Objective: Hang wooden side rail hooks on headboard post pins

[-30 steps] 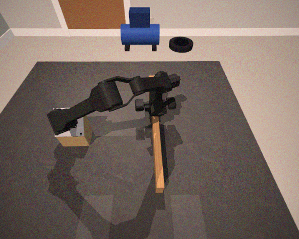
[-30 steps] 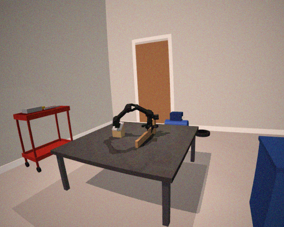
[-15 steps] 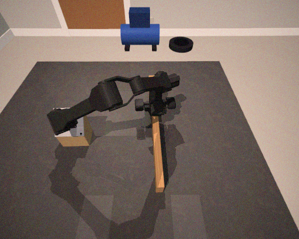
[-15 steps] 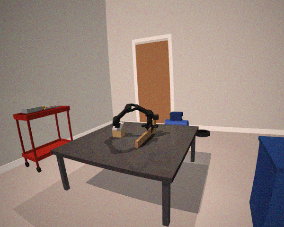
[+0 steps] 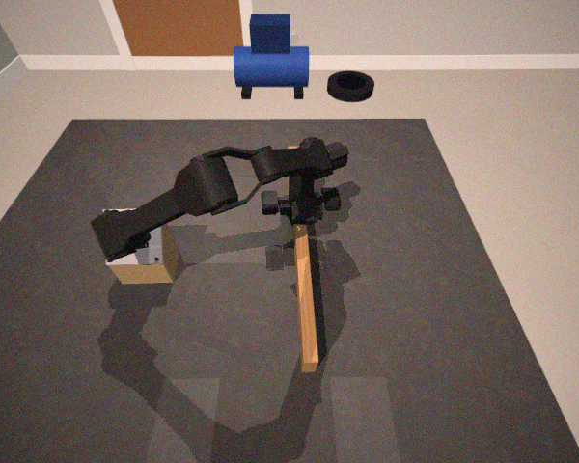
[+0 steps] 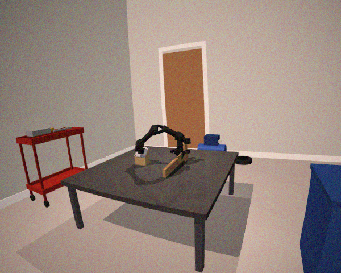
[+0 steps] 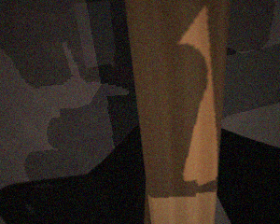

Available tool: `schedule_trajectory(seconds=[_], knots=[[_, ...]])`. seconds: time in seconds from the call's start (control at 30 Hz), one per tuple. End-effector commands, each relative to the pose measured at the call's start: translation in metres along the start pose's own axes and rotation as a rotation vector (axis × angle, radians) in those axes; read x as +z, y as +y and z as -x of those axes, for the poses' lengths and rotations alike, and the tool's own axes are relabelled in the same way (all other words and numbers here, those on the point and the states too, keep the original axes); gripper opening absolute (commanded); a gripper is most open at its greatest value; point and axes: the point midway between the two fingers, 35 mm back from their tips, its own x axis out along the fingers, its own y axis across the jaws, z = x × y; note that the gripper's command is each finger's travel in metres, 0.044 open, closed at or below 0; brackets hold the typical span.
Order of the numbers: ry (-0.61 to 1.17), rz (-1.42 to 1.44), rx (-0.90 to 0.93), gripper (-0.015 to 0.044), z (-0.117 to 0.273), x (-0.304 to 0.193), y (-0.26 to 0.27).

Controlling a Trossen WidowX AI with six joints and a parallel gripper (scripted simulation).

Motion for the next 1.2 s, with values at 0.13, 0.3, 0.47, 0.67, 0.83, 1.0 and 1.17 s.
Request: schedule_trajectory(seconds=[0.13,0.3,0.47,0.67,0.83,1.0,1.17], knots=[[0.009,0.006,0.012,0.0,0.0056,-0.0056,0.0022],[0.009,0.005,0.012,0.0,0.0059,-0.0061,0.0026],[0.009,0.005,0.012,0.0,0.0057,-0.0066,0.0022],[0.009,0.006,0.012,0.0,0.005,-0.0074,0.0016],[0.009,0.006,0.012,0.0,0.0045,-0.008,0.0012],[0.009,0.006,0.012,0.0,0.0042,-0.0086,0.0007],[0.009,0.006,0.012,0.0,0.0043,-0.0091,0.0005]])
